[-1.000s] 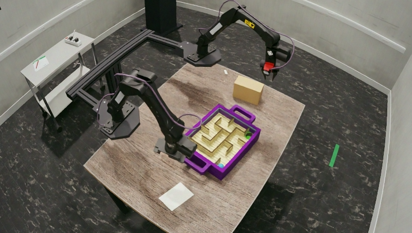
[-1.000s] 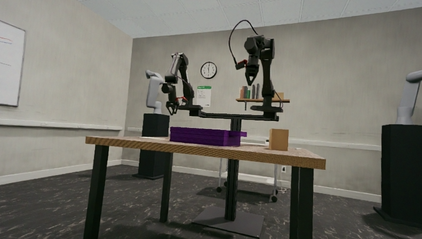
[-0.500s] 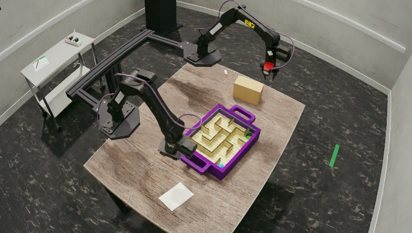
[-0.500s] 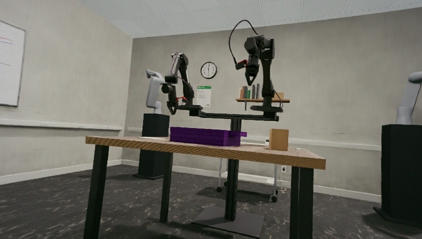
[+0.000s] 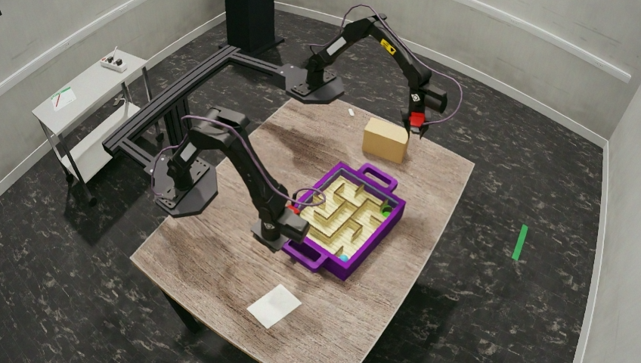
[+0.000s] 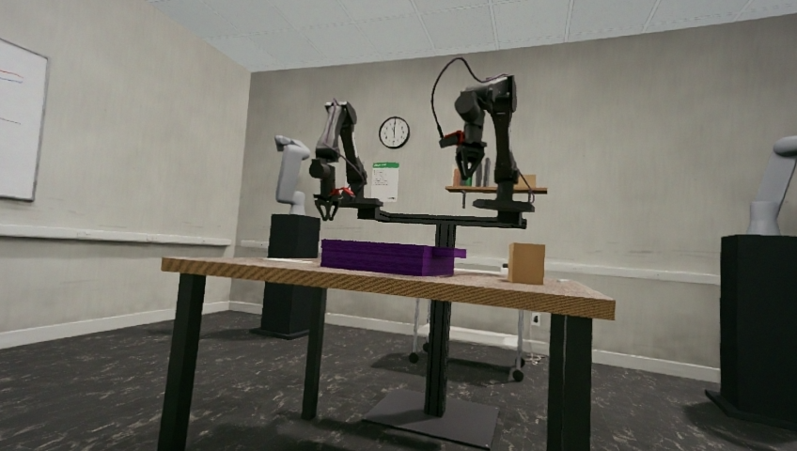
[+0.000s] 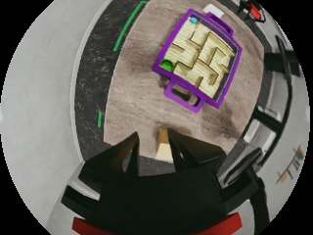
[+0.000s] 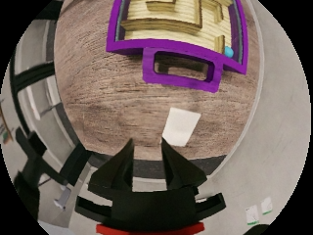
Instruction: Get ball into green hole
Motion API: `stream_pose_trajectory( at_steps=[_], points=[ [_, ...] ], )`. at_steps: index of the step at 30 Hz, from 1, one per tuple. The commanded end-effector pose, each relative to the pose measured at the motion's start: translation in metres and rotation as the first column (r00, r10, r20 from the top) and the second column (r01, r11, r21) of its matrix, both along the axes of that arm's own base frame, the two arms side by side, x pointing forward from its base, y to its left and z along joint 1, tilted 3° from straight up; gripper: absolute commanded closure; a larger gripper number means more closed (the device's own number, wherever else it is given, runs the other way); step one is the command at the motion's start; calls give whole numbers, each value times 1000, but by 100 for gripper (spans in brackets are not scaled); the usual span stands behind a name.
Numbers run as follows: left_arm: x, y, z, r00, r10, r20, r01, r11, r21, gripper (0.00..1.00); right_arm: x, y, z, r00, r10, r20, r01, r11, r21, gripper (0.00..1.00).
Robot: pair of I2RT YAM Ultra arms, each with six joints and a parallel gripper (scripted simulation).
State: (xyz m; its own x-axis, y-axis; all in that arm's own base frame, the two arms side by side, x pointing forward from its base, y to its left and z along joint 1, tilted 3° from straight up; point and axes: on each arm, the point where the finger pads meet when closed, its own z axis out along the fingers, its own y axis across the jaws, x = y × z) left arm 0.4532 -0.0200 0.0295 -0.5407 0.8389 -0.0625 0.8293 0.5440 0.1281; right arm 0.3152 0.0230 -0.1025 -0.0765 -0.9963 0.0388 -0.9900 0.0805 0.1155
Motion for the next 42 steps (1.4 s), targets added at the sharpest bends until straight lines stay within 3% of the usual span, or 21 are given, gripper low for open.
stream_pose_trajectory(
  at_steps=[1, 6, 7, 9, 10, 12, 13, 16, 18, 19, 20, 22, 26, 29, 30, 31, 33, 37, 39, 40, 42],
  points=[
    [21, -8, 7, 981, 122, 148, -120, 992, -27, 61, 14, 6, 3, 972, -202, 119, 207, 978, -36, 61],
    [17, -10, -9, 978, 159, 136, -156, 987, -33, 61, 8, 9, -12, 961, -254, 110, 261, 964, -54, 61],
    [10, -12, -36, 977, 191, 99, -188, 982, -31, 61, 2, 10, -23, 945, -310, 105, 317, 946, -65, 61],
    [21, -14, -21, 949, 258, 181, -248, 966, -72, 61, 11, 13, -21, 899, -407, 161, 419, 907, -50, 61],
    [6, -17, -65, 948, 298, 110, -294, 954, -54, 61, 12, 17, -24, 864, -469, 186, 483, 875, -39, 61],
    [8, -20, -75, 906, 395, 151, -383, 918, -99, 61, 21, 22, -27, 809, -547, 215, 562, 827, -10, 61],
    [26, -19, -35, 895, 379, 235, -356, 925, -134, 61, 26, 20, -15, 784, -568, 249, 585, 811, 9, 61],
    [-11, -22, -100, 895, 430, 114, -423, 902, -85, 61, 13, 26, -38, 722, -647, 246, 668, 744, -3, 61],
    [-12, -25, -109, 844, 517, 143, -501, 855, -133, 61, 21, 31, -39, 641, -719, 269, 737, 674, 45, 61],
    [11, -25, -72, 833, 505, 224, -473, 862, -184, 61, 28, 29, -28, 610, -735, 296, 753, 654, 72, 61],
    [-12, -25, -102, 850, 504, 153, -487, 863, -135, 61, 25, 32, -31, 609, -738, 291, 755, 652, 70, 61],
    [-12, -25, -102, 850, 504, 153, -487, 863, -135, 61, 25, 32, -31, 609, -738, 291, 755, 652, 70, 61],
    [-27, -27, -129, 794, 591, 143, -571, 805, -161, 61, 25, 38, -40, 458, -836, 302, 850, 511, 125, 61],
    [-44, -30, -150, 703, 698, 136, -668, 714, -211, 61, 29, 46, -47, 300, -909, 290, 911, 363, 194, 61],
    [-20, -32, -122, 699, 688, 194, -636, 722, -272, 61, 37, 46, -36, 263, -917, 299, 912, 338, 234, 61],
    [-48, -30, -150, 714, 687, 136, -659, 724, -204, 61, 31, 48, -42, 258, -920, 295, 917, 329, 224, 61],
    [-62, -30, -163, 675, 728, 122, -700, 684, -208, 61, 26, 50, -52, 169, -944, 285, 940, 241, 243, 61],
    [-61, -33, -160, 557, 818, 142, -755, 571, -322, 61, 39, 59, -45, -8, -973, 233, 939, 72, 336, 61],
    [-61, -33, -160, 557, 818, 142, -755, 571, -322, 61, 39, 59, -45, -8, -973, 233, 939, 72, 336, 61],
    [-68, -33, -166, 548, 826, 134, -766, 559, -318, 61, 37, 60, -48, -92, -972, 215, 930, -7, 367, 61],
    [-84, -31, -180, 535, 837, 116, -786, 544, -294, 61, 30, 59, -56, -122, -969, 216, 932, -37, 361, 61]
  ],
)
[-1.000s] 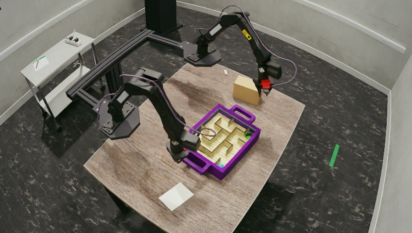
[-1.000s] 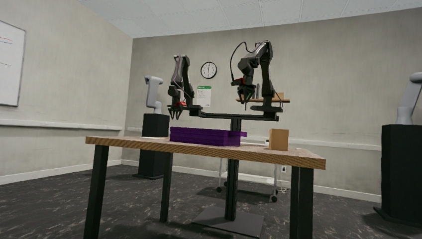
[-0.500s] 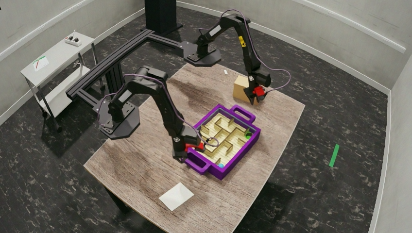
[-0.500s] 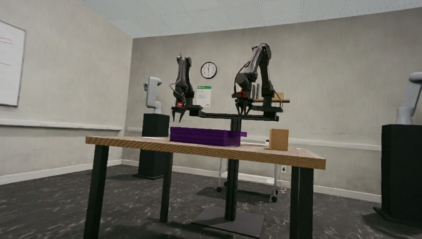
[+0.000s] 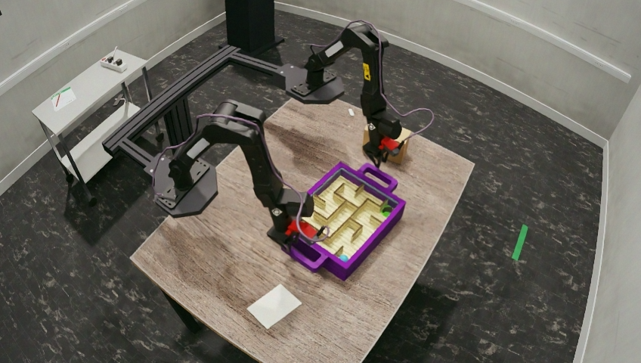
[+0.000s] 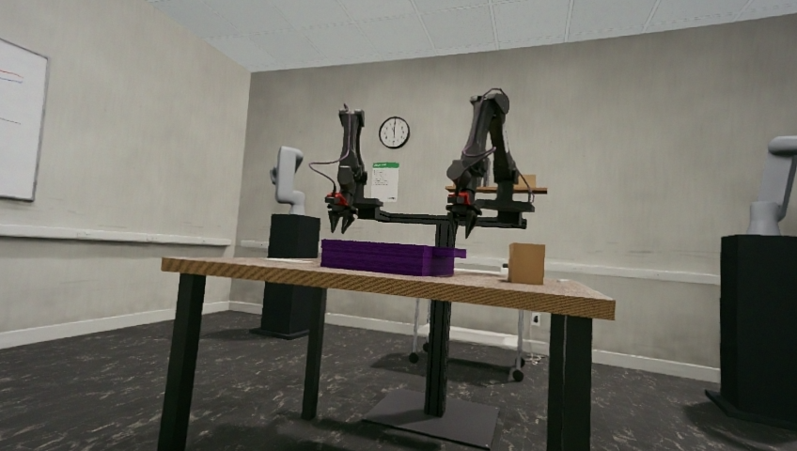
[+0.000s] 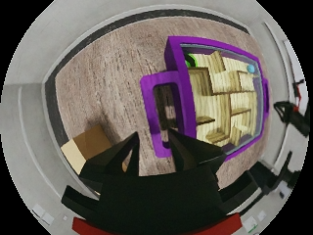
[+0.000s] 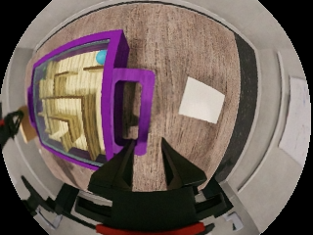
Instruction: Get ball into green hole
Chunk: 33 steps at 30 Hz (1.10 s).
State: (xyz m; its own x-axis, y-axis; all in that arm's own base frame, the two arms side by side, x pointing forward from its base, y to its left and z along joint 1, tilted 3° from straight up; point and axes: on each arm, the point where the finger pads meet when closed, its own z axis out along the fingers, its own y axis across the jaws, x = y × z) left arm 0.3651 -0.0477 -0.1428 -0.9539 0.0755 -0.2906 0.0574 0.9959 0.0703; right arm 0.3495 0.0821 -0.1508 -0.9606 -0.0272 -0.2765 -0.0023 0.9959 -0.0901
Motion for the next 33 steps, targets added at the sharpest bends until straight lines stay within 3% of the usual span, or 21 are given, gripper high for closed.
stream_pose_trajectory(
  at_steps=[1, 4, 7, 8, 10, 11, 14, 15, 16, 33],
  points=[
    [2, -3, -6, 993, 83, 85, -81, 996, -21, 61, -3, 2, -6, 983, -164, 77, 163, 986, 19, 61],
    [-9, -3, -11, 994, 88, 68, -87, 996, -20, 61, 3, 7, -1, 980, -174, 98, 171, 985, 38, 61],
    [2, -4, 1, 993, 69, 94, -68, 997, -23, 61, 35, 16, 20, 976, -148, 161, 139, 988, 67, 61],
    [-13, 3, -16, 997, 66, 33, -66, 998, -3, 61, 25, 8, 5, 983, -139, 117, 136, 990, 41, 61],
    [-2, -1, -5, 996, 57, 65, -57, 998, -10, 61, 16, 8, 3, 985, -135, 105, 131, 991, 37, 61],
    [10, 0, 3, 993, 67, 98, -65, 998, -20, 61, 25, 8, 8, 982, -146, 120, 141, 989, 48, 61],
    [10, 0, 3, 993, 66, 98, -64, 998, -20, 61, 28, 8, 9, 981, -146, 127, 141, 989, 51, 61],
    [0, -5, -2, 996, 50, 75, -49, 999, -14, 61, 15, 10, 4, 986, -127, 104, 123, 992, 38, 61],
    [-2, -5, -14, 997, 45, 56, -45, 999, -10, 61, 26, 16, 9, 984, -126, 127, 120, 991, 50, 61],
    [9, 2, -39, 996, 64, 56, -63, 998, -23, 61, 27, 12, 9, 983, -135, 127, 130, 990, 50, 61]
  ],
)
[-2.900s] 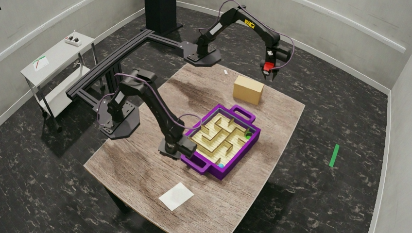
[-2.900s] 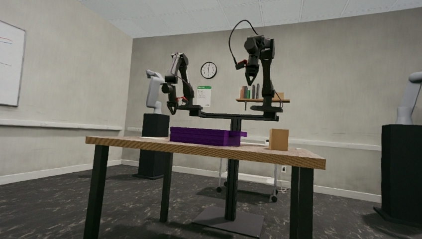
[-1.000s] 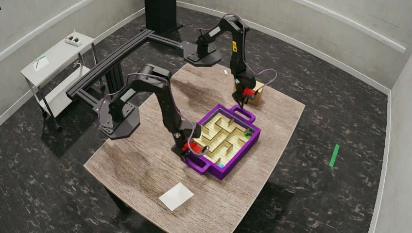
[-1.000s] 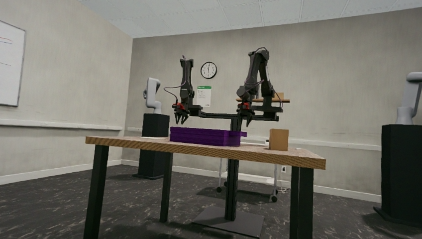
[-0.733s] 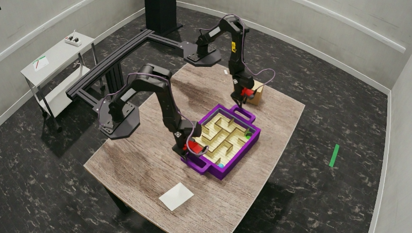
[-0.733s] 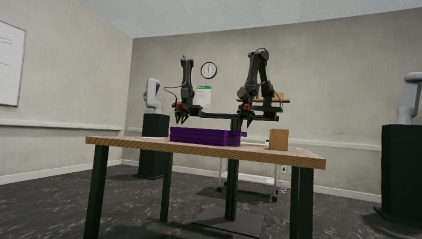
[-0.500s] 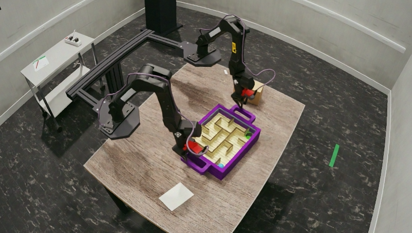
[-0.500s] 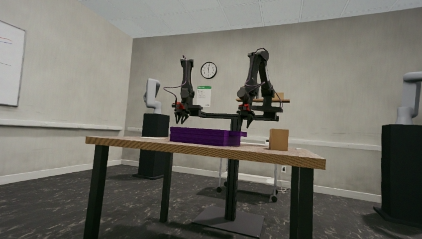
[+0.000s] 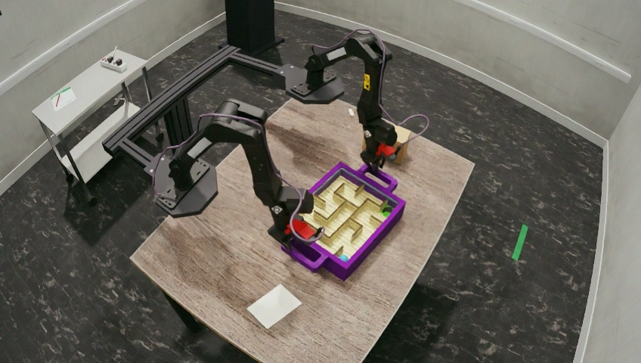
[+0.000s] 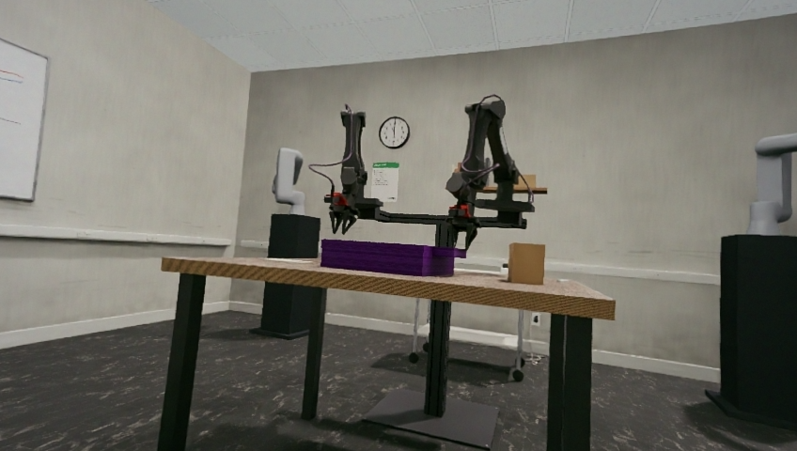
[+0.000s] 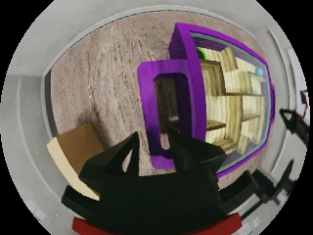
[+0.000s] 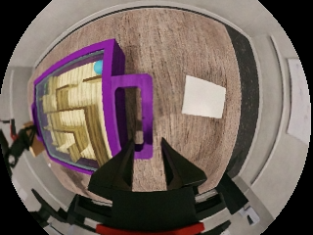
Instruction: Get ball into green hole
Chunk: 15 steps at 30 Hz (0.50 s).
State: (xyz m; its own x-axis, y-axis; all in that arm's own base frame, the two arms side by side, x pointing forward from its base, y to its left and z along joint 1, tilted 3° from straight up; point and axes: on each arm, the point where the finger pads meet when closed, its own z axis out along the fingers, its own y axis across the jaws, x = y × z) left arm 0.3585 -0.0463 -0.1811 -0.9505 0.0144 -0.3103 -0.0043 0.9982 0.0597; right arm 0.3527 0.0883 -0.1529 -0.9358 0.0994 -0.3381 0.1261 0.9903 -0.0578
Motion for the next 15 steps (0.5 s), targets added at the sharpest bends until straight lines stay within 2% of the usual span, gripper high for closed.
stream_pose_trajectory(
  at_steps=[1, 9, 15],
  points=[
    [16, 0, -3, 999, 2, 36, -1, 1000, -11, 61, 24, 6, 11, 998, -10, 65, 10, 1000, 10, 61],
    [21, 1, -18, 999, 1, 34, -1, 1000, -12, 61, 24, 6, 11, 998, -10, 65, 10, 1000, 10, 61],
    [34, -5, -5, 997, -8, 74, 9, 1000, -13, 61, 24, 6, 11, 998, -10, 65, 10, 1000, 10, 61]
  ],
)
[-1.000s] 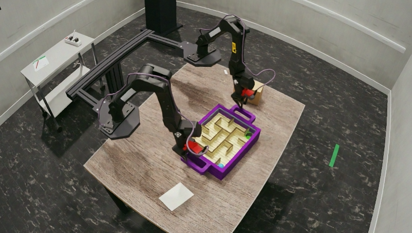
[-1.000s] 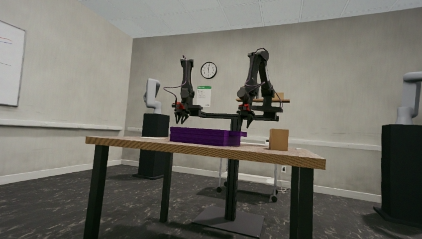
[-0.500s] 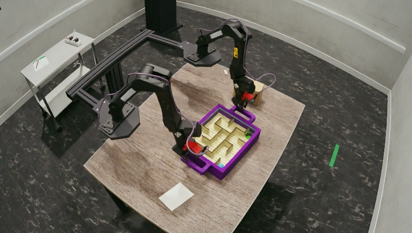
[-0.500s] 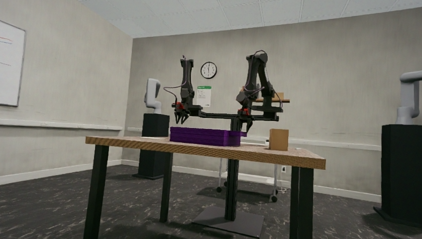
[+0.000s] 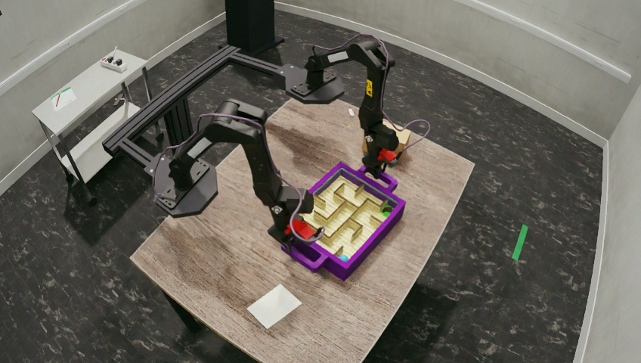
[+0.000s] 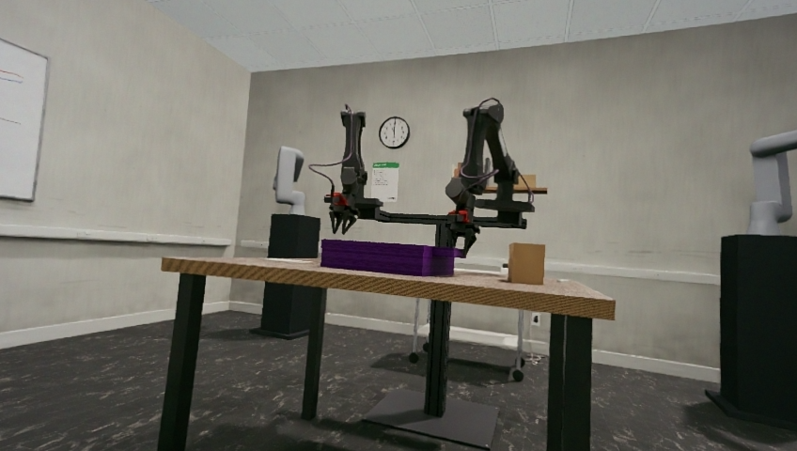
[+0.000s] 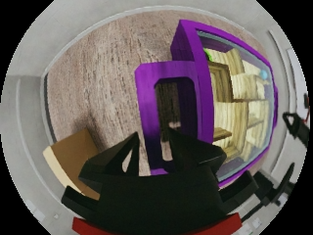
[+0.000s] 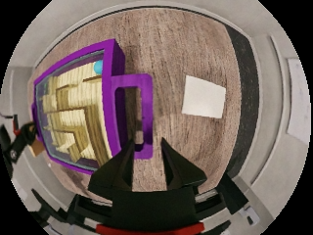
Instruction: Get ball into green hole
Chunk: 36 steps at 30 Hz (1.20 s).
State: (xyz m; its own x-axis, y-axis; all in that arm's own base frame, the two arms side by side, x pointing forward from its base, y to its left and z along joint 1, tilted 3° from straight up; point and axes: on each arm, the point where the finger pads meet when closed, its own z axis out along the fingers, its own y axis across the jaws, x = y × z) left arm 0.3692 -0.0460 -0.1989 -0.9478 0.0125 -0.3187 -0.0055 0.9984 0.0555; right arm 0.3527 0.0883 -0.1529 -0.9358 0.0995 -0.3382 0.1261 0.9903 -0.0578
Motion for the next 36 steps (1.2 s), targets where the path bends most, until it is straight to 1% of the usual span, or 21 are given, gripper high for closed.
stream_pose_trajectory(
  at_steps=[1, 2, 7, 12, 13, 15, 18, 20, 26, 27, 32, 34, 36],
  points=[
    [13, -3, 7, 999, -5, 42, 5, 1000, -6, 61, 12, 2, 7, 999, -8, 41, 8, 1000, 1, 61],
    [14, -3, 11, 999, -6, 44, 6, 1000, -6, 61, 19, -1, -1, 999, -12, 39, 12, 1000, -2, 61],
    [15, -3, 11, 999, -6, 46, 6, 1000, -6, 61, 19, 0, -6, 999, -4, 36, 4, 1000, 5, 61],
    [15, -3, 11, 999, -6, 46, 6, 1000, -6, 61, 21, 1, -17, 1000, 0, 28, 0, 1000, 16, 61],
    [15, -3, 11, 999, -6, 46, 6, 1000, -6, 61, 23, 1, -14, 999, 0, 37, -1, 1000, 12, 61],
    [15, -3, 11, 999, -6, 46, 6, 1000, -6, 61, 23, 1, -21, 1000, 0, 28, -1, 1000, 19, 61],
    [15, -3, 11, 999, -6, 46, 6, 1000, -6, 61, 26, 3, -19, 999, 5, 42, -6, 1000, 10, 61],
    [15, -3, 11, 999, -6, 46, 6, 1000, -6, 61, 25, -1, -26, 1000, -2, 29, 2, 1000, 16, 61],
    [15, -3, 11, 999, -6, 46, 6, 1000, -6, 61, 28, -1, -36, 1000, 1, 27, -1, 1000, 21, 61],
    [15, -3, 11, 999, -6, 46, 6, 1000, -6, 61, 30, 0, -33, 999, 2, 35, -3, 1000, 15, 61],
    [15, -3, 11, 999, -6, 46, 6, 1000, -6, 61, 32, -1, -45, 1000, 2, 25, -2, 1000, 24, 61],
    [15, -3, 11, 999, -6, 46, 6, 1000, -6, 61, 32, -1, -45, 1000, 2, 25, -2, 1000, 24, 61],
    [15, -3, 11, 999, -6, 46, 6, 1000, -6, 61, 48, 8, -26, 997, 13, 81, -15, 1000, 22, 61]
  ],
)
